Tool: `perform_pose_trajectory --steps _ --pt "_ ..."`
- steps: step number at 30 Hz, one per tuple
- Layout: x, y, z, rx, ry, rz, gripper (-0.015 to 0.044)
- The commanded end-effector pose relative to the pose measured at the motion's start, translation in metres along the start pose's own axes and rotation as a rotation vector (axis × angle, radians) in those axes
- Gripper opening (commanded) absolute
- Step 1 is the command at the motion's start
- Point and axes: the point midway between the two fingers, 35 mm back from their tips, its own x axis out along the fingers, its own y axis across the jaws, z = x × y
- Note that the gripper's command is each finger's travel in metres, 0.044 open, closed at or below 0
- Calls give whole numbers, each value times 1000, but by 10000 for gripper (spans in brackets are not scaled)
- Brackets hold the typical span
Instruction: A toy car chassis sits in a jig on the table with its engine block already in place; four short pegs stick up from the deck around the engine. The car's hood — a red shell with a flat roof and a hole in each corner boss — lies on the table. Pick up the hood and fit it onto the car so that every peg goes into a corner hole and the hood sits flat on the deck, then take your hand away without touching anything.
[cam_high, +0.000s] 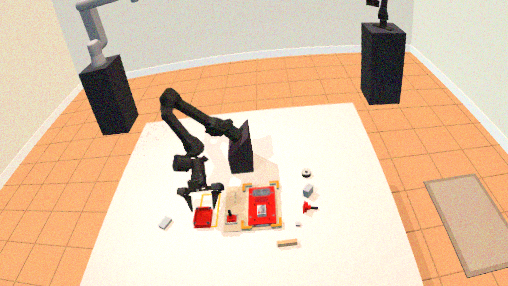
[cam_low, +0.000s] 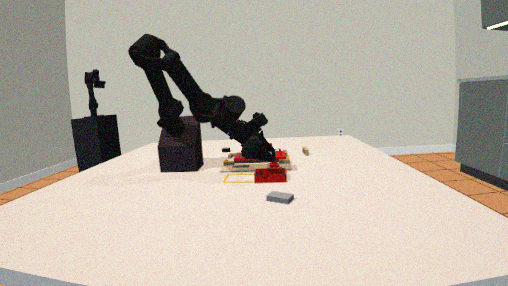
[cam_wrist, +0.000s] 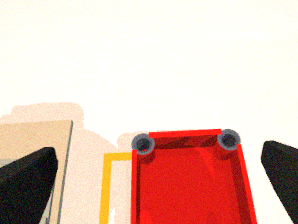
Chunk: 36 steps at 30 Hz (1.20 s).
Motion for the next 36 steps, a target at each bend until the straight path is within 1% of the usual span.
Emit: perform_pose_trajectory --steps 1,36 --pt "-20 -7 5 -64 -127 -54 440" --pt "-6 -11 -9 -64 -130 -57 440"
